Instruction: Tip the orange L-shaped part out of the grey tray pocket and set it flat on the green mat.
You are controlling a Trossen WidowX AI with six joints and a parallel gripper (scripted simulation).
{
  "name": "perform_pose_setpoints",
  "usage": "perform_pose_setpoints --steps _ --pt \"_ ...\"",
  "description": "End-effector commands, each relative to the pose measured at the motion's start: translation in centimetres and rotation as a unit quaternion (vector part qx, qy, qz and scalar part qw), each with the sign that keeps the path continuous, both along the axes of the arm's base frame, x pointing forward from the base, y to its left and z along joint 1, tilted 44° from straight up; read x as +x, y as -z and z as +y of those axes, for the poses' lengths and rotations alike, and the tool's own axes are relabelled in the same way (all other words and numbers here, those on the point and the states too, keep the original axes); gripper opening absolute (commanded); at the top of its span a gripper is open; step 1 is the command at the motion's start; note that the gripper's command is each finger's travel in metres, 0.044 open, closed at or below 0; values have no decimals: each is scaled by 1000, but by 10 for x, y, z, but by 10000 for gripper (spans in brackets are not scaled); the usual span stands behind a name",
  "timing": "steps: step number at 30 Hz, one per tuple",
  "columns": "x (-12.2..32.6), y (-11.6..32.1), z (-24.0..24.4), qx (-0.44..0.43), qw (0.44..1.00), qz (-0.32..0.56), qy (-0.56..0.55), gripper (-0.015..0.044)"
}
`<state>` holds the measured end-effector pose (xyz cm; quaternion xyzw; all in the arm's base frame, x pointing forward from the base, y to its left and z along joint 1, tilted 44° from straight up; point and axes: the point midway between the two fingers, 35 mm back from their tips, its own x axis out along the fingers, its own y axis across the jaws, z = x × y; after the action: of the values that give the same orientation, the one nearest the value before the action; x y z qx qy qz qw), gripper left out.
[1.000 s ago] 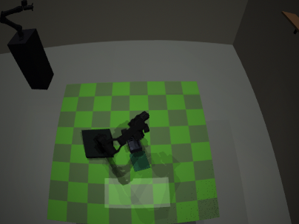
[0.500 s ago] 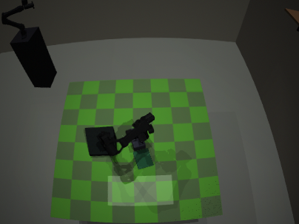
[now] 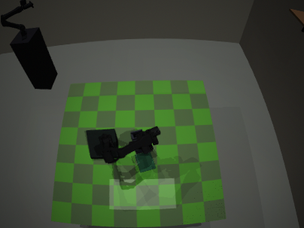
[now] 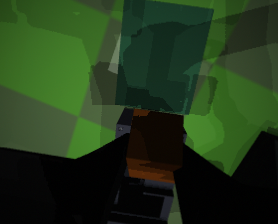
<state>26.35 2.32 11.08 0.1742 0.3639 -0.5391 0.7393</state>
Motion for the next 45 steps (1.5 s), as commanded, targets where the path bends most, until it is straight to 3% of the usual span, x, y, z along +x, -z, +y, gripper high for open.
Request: perform_pose_setpoints --steps 1,15,45 --pt "5 -15 -10 2 1000 -7 -3 0" --pt "20 -54 -48 0 1000 -8 -3 0" --pt "28 -26 -74 0 1000 -8 -3 0"
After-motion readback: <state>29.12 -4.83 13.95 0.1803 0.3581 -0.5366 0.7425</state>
